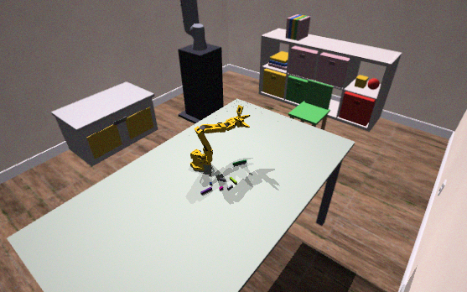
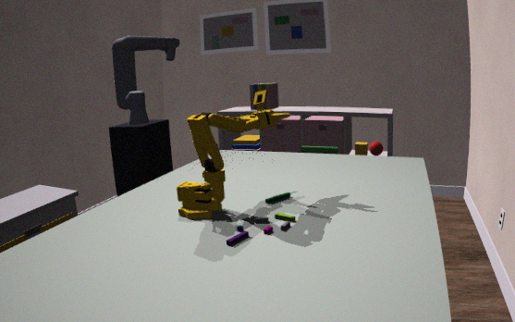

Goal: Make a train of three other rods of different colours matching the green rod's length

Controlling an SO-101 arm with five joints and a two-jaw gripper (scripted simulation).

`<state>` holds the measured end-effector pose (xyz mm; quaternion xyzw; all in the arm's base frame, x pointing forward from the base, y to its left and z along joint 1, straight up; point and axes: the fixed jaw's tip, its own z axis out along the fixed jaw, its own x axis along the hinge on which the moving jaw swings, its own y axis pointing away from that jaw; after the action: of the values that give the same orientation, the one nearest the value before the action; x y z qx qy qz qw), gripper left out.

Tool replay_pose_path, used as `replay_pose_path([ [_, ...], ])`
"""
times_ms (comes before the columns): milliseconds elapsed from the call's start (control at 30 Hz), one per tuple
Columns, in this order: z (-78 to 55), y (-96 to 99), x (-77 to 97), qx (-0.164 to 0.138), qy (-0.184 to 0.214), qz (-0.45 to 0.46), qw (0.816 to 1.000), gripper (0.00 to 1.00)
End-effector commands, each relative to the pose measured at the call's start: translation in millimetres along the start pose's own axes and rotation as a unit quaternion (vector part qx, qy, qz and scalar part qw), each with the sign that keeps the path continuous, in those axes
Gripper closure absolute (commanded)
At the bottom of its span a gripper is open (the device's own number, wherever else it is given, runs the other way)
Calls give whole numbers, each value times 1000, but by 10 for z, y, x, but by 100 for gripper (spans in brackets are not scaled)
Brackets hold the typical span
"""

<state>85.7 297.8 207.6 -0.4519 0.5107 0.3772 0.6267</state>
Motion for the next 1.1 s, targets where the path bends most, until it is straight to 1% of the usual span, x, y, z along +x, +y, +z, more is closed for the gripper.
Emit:
replay_pose_path([
  [0, -4, -3, -12, 0, -2, 1, 1000, 0],
  [533, -4, -3, -12, 0, -2, 1, 1000, 0],
  [567, -5, -2, 129, -1, 26, -4, 1000, 0],
  [1033, -54, -347, 163, 46, 60, -71, 995, 0],
  [1067, -54, -347, 163, 46, 60, -71, 995, 0],
])
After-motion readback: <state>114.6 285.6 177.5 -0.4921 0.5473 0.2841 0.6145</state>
